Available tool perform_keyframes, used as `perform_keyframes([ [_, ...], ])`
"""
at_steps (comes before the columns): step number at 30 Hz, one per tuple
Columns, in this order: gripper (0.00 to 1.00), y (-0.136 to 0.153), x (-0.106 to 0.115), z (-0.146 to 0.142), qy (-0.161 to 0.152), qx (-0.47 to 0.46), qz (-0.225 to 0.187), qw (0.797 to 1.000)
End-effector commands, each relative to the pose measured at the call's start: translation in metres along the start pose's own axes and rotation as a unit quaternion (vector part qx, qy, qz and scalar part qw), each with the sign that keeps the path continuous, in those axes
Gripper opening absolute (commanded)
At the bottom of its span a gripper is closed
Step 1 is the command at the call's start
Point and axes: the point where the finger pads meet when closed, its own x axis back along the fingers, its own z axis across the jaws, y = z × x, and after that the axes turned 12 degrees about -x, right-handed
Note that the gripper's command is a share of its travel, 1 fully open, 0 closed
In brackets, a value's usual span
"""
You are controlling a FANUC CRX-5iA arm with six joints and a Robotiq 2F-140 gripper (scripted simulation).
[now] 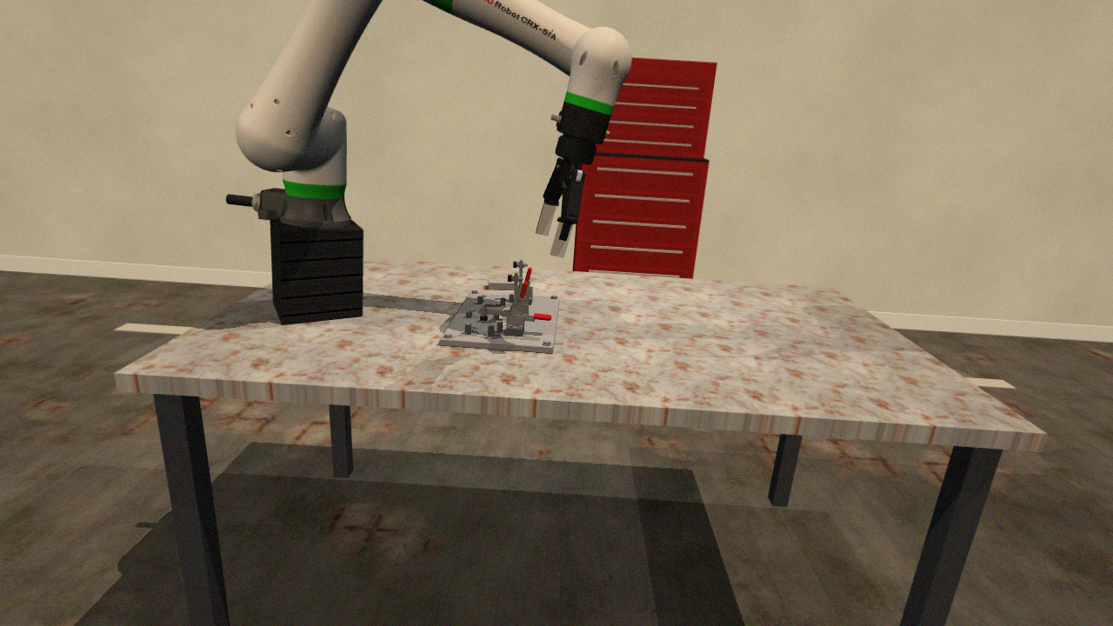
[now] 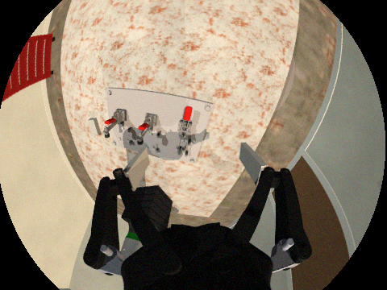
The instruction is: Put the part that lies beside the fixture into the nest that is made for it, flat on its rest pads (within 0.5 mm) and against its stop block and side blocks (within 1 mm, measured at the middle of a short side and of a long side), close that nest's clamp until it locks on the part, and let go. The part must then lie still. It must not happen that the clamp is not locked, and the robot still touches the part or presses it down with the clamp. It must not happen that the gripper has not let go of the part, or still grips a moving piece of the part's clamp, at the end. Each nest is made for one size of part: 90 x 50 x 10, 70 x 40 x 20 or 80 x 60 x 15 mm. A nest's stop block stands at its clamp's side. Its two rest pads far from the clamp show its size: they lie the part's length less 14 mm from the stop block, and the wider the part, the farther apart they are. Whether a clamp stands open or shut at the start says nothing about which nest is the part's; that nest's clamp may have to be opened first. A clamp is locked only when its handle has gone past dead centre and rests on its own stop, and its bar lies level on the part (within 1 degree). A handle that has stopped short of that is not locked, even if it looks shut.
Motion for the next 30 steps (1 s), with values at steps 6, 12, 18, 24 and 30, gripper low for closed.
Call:
perform_keyframes([
  [6,1.00,0.057,-0.011,-0.016,0.007,-0.064,0.058,0.996],
  [12,1.00,0.094,-0.026,-0.024,0.003,-0.101,0.084,0.991],
  [18,1.00,0.122,-0.041,-0.029,-0.002,-0.129,0.104,0.986],
  [24,1.00,0.130,-0.045,-0.030,-0.003,-0.137,0.109,0.985],
  [30,1.00,0.130,-0.045,-0.030,-0.003,-0.137,0.109,0.985],
])
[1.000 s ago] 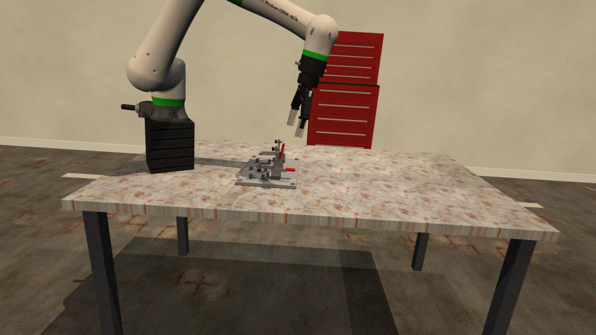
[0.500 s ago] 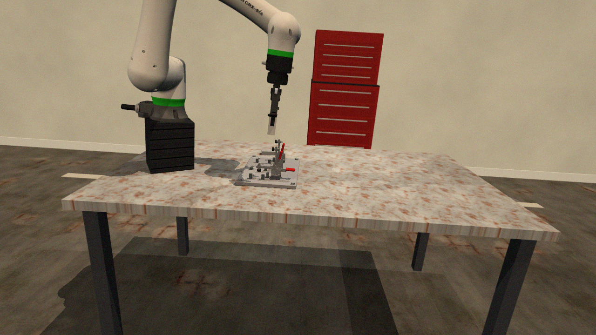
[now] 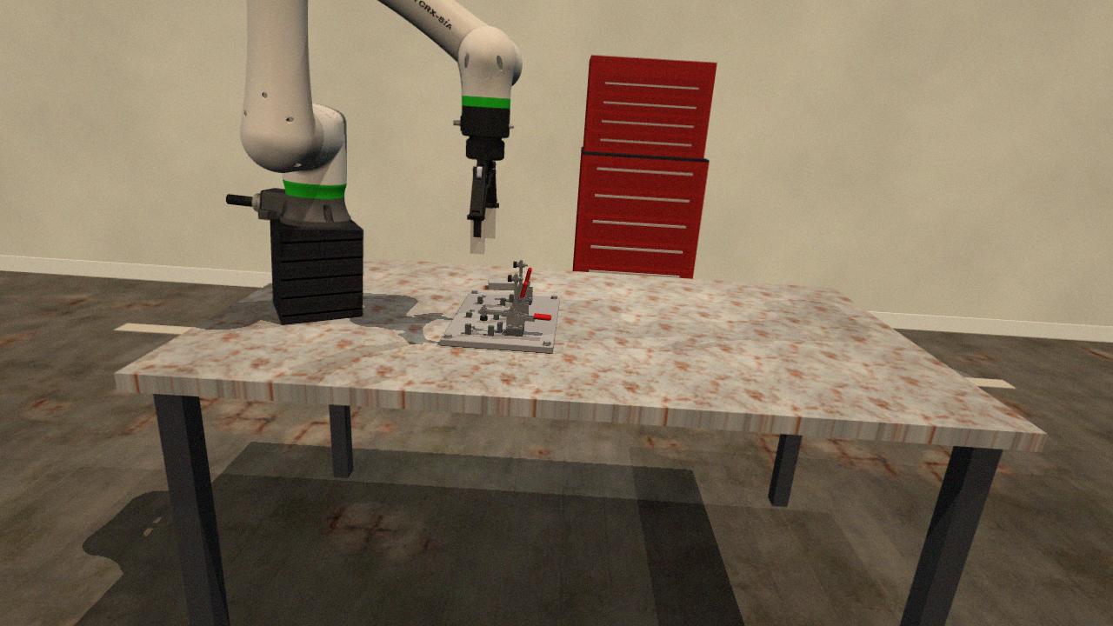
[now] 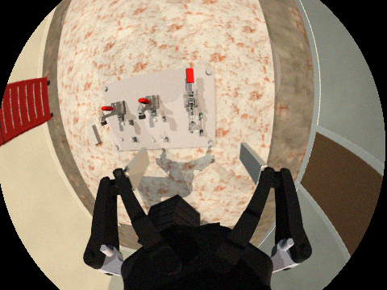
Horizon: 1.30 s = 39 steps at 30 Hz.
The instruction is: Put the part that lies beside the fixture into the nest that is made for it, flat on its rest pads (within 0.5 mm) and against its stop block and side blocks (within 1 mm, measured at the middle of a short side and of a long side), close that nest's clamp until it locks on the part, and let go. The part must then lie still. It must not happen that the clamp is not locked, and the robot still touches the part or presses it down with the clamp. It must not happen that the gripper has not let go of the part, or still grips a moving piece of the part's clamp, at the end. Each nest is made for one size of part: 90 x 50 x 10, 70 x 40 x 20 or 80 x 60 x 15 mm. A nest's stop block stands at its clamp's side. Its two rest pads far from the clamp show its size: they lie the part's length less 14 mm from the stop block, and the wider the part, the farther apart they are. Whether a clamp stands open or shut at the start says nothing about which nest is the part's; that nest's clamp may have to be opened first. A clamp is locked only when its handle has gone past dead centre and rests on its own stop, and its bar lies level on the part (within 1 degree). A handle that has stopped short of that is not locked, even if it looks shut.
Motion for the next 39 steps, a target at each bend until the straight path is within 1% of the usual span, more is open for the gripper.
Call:
perform_keyframes([
  [1,1.00,-0.0001,0.0002,0.0000,0.000,0.000,0.001,1.000],
  [10,1.00,-0.0001,0.0002,0.0000,0.000,0.000,0.001,1.000],
  [11,0.00,-0.0001,0.0002,0.0000,0.000,0.000,0.001,1.000],
  [39,0.00,-0.0001,0.0002,0.0000,0.000,0.000,0.001,1.000],
])
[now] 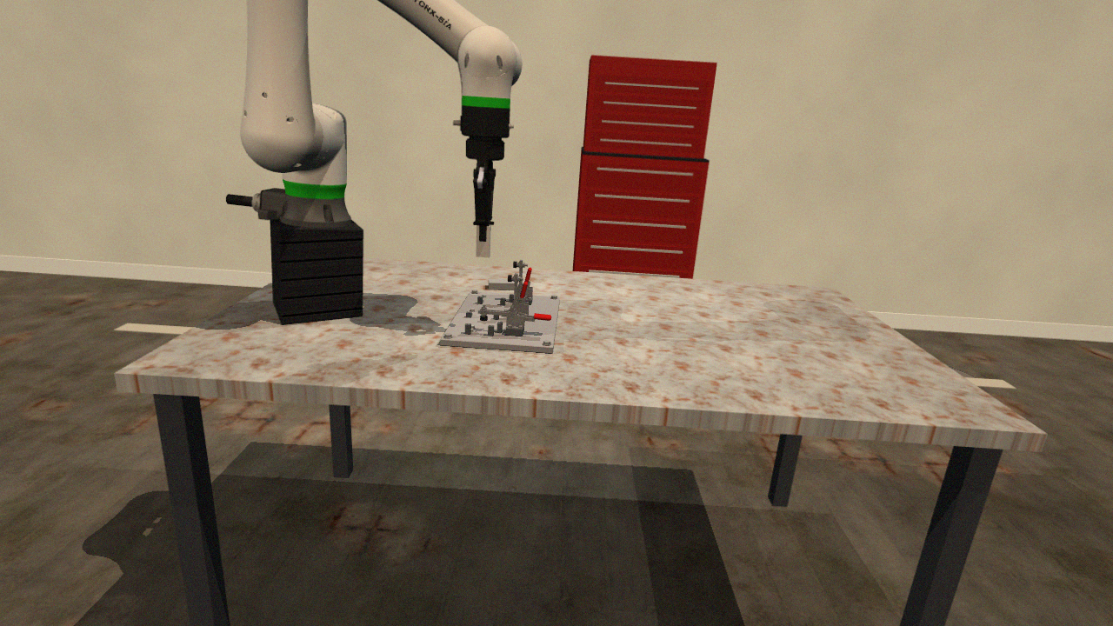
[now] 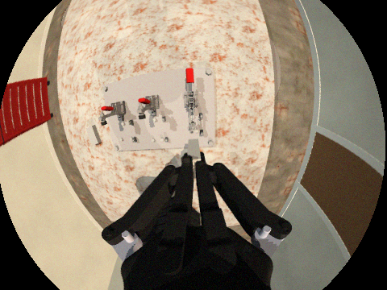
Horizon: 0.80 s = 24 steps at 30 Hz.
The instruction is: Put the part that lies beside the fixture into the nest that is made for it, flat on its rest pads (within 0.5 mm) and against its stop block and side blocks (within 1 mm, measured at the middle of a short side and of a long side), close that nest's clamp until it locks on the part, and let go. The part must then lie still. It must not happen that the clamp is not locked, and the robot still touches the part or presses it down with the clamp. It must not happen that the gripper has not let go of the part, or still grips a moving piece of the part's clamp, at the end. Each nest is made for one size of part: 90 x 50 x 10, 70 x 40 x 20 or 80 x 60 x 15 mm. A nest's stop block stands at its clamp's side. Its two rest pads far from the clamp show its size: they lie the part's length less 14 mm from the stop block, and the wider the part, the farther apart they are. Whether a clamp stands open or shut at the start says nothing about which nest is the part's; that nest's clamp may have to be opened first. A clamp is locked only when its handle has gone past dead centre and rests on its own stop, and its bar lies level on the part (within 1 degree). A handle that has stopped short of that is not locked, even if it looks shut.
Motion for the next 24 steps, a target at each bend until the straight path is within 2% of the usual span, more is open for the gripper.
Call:
perform_keyframes([
  [1,0.00,-0.0002,0.0002,0.0000,0.000,0.000,0.000,1.000],
  [5,0.00,-0.0002,0.0002,0.0000,0.000,0.000,0.000,1.000],
  [6,0.58,-0.0002,0.0002,0.0000,0.000,0.000,0.000,1.000],
  [24,0.58,-0.0002,0.0002,0.0000,0.000,0.000,0.000,1.000],
])
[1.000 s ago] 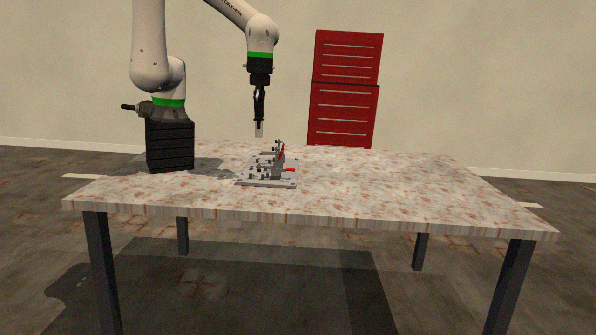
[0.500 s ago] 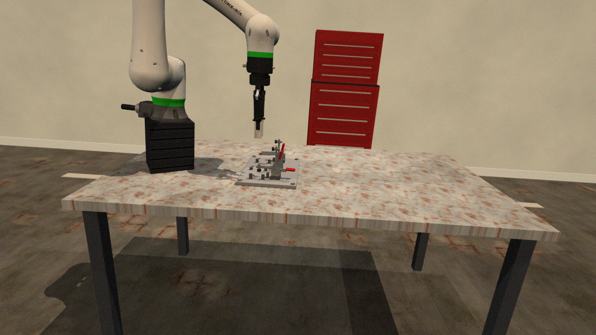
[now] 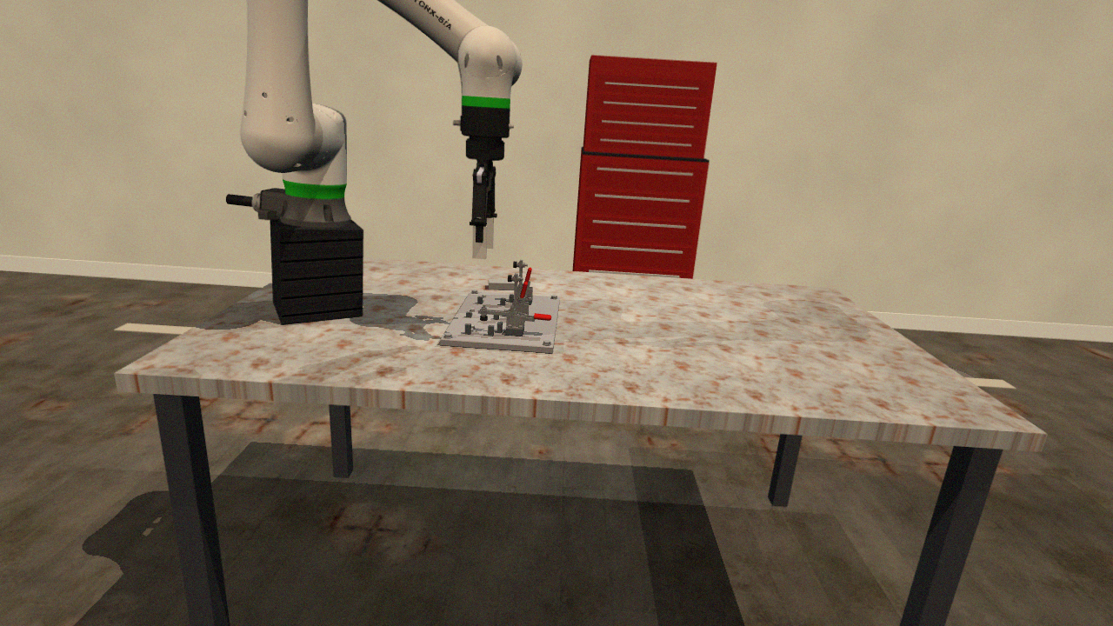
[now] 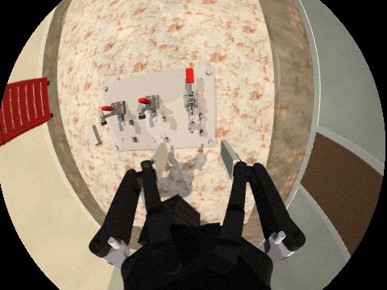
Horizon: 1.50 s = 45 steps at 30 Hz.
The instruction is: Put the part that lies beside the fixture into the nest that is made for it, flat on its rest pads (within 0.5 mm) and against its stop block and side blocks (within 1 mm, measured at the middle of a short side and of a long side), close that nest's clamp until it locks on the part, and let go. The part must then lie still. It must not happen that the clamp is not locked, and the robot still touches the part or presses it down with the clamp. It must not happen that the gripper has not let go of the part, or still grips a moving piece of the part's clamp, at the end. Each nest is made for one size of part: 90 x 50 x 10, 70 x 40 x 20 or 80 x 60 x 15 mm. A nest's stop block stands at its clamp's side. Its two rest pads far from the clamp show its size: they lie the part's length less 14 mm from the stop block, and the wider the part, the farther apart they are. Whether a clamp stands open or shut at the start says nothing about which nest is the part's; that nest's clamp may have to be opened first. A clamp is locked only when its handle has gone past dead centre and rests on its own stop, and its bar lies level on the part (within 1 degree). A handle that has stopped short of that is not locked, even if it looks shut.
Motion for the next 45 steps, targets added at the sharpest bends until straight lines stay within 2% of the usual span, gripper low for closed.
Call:
perform_keyframes([
  [1,0.58,-0.0002,0.0002,0.0000,0.000,0.000,0.000,1.000],
  [15,0.58,-0.0002,0.0002,0.0000,0.000,0.000,0.000,1.000],
  [16,0.28,-0.0002,0.0002,0.0000,0.000,0.000,0.000,1.000],
  [45,0.28,-0.0002,0.0002,0.0000,0.000,0.000,0.000,1.000],
])
